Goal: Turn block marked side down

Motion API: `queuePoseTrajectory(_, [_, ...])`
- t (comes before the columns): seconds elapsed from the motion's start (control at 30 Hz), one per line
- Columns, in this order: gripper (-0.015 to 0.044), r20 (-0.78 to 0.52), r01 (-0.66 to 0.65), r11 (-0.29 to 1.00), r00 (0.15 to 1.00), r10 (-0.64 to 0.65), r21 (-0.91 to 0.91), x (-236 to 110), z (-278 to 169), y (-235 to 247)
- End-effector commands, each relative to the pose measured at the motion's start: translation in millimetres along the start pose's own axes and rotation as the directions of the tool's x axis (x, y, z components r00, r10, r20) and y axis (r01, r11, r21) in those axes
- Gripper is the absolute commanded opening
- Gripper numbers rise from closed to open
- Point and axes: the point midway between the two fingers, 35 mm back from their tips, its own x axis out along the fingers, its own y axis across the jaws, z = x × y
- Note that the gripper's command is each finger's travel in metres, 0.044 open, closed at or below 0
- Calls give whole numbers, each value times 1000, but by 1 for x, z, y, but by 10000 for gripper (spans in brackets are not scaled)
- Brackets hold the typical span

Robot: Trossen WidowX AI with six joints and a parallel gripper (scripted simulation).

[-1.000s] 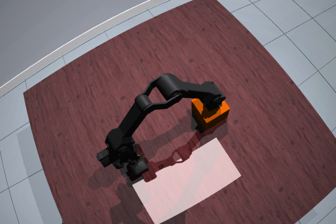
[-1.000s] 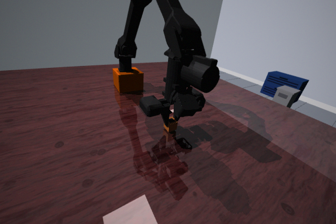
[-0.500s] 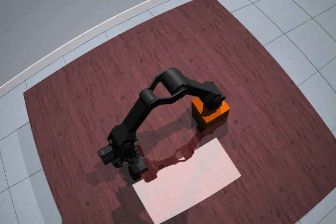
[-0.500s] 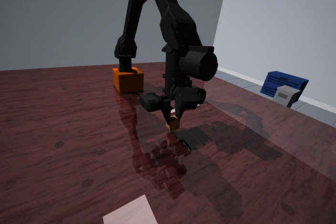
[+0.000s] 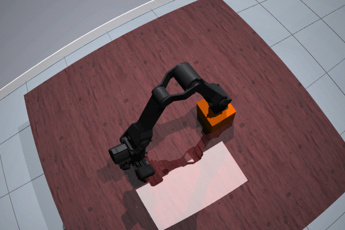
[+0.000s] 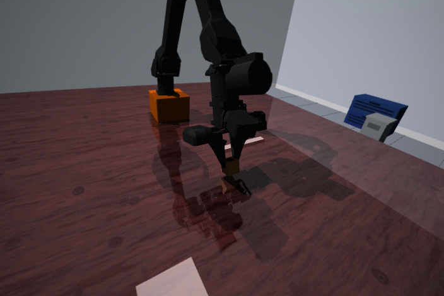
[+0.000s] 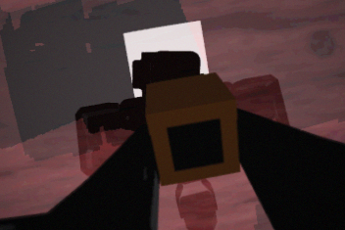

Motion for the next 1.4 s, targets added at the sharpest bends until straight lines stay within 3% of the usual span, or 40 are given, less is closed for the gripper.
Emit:
queuePoseTrajectory(0.0, [0, 67, 4, 1000, 998, -4, 2, -3, 0, -1])
queuePoseTrajectory(0.67, [0, 271, 3, 1000, 963, -4, 1, 4, -3, 0])
queuePoseTrajectory(1.37, [0, 553, 4, 1000, 833, -4, 0, 27, -8, 0])
